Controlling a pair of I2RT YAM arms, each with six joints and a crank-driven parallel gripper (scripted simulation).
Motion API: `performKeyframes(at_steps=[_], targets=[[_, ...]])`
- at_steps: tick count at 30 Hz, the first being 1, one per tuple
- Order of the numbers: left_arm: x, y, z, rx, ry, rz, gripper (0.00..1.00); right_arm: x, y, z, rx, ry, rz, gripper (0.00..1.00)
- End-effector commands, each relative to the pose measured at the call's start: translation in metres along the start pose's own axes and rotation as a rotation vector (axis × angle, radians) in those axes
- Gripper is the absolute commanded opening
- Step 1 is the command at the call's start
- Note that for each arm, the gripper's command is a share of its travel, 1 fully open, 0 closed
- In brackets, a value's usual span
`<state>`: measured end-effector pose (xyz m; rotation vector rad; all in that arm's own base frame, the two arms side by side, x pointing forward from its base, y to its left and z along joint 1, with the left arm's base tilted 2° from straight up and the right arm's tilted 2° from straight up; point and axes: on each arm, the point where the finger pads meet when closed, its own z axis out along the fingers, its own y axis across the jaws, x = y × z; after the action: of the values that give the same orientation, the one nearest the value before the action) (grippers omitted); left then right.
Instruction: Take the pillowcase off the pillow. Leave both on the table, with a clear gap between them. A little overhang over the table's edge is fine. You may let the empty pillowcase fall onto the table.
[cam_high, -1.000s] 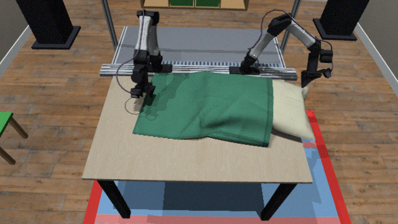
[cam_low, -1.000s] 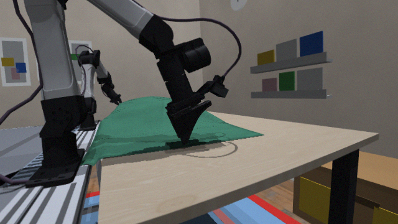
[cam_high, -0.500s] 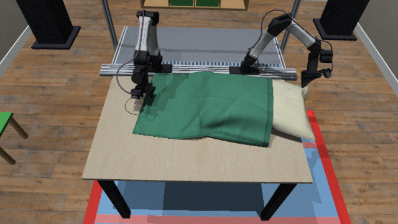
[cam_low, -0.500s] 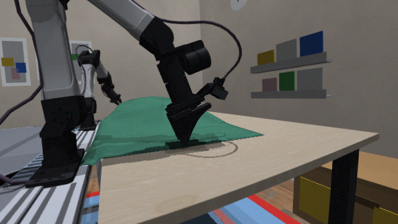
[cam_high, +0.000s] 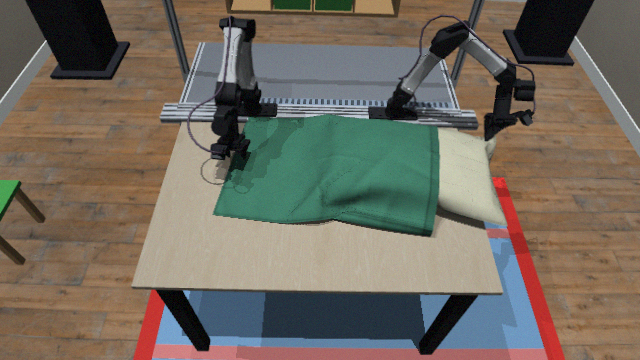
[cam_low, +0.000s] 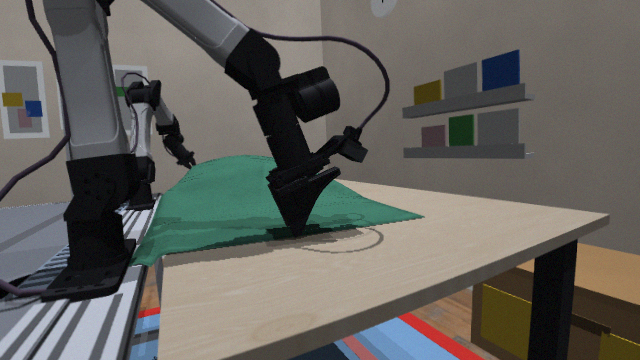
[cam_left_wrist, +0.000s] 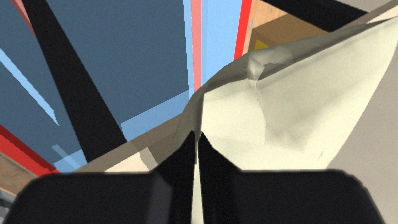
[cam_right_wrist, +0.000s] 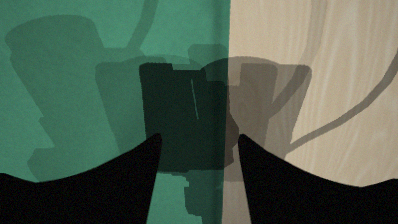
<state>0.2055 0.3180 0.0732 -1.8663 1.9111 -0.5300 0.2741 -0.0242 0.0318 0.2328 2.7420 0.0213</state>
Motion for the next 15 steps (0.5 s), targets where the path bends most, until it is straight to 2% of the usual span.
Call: performKeyframes(at_steps=[1, 6, 7, 14, 15], targets=[[-0.001, -0.005, 0.004, 0.010, -0.011, 0.039, 0.01, 0.008, 0.003, 0.007, -0.012, 0.020, -0.015, 0.63], [-0.001, -0.005, 0.004, 0.010, -0.011, 0.039, 0.01, 0.015, 0.003, 0.005, -0.010, 0.048, -0.014, 0.63], [-0.001, -0.005, 0.004, 0.010, -0.011, 0.039, 0.01, 0.004, 0.002, 0.005, -0.008, 0.005, -0.012, 0.63], [-0.001, -0.005, 0.004, 0.010, -0.011, 0.039, 0.01, 0.008, 0.002, 0.010, -0.010, 0.018, -0.015, 0.63], [-0.001, -0.005, 0.004, 0.010, -0.011, 0.039, 0.01, -0.001, 0.001, 0.002, -0.004, -0.007, -0.006, 0.63]])
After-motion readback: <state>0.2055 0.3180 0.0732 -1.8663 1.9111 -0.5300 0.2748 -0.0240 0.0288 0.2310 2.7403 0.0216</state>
